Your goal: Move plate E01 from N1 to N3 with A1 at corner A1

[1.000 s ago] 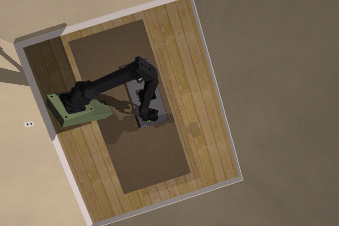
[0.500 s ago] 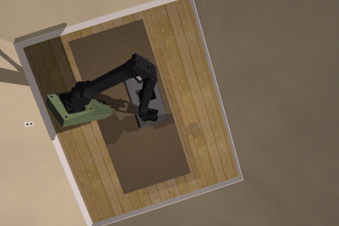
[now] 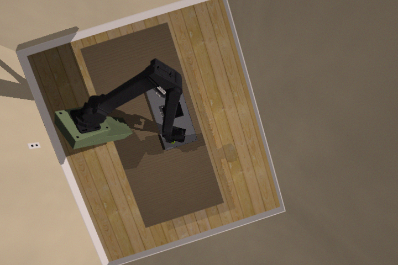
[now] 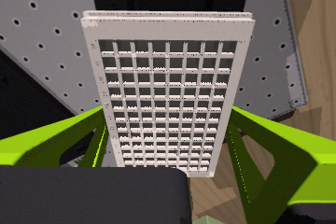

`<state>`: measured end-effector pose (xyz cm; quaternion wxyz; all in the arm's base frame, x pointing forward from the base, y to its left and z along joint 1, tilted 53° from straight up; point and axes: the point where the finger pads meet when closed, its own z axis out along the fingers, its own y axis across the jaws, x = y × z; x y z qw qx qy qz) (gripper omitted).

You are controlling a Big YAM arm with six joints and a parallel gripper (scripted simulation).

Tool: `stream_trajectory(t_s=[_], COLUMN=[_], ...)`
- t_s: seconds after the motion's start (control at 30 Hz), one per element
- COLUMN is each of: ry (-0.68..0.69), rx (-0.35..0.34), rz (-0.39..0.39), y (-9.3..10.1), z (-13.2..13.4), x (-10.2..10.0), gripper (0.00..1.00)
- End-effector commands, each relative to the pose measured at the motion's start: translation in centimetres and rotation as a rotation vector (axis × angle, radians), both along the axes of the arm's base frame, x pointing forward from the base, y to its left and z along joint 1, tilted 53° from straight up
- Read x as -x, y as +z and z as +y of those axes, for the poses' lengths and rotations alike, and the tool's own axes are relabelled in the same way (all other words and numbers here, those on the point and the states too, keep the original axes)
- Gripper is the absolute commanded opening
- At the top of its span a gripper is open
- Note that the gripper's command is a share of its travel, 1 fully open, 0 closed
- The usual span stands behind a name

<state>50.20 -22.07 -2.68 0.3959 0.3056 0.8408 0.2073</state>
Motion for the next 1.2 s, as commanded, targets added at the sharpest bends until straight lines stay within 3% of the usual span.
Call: stream_trajectory(t_s=[0.0,0.37,1.17], ry=[-0.021,-0.021,-0.023], rx=[0.014,0.015,0.022], rz=[-0.004,-0.004,-0.013], y=[1.2,2.0,2.4], z=[-1.3,-1.4,-1.8], x=[1.6,2.7,2.2], gripper=[0.0,0.0,0.0])
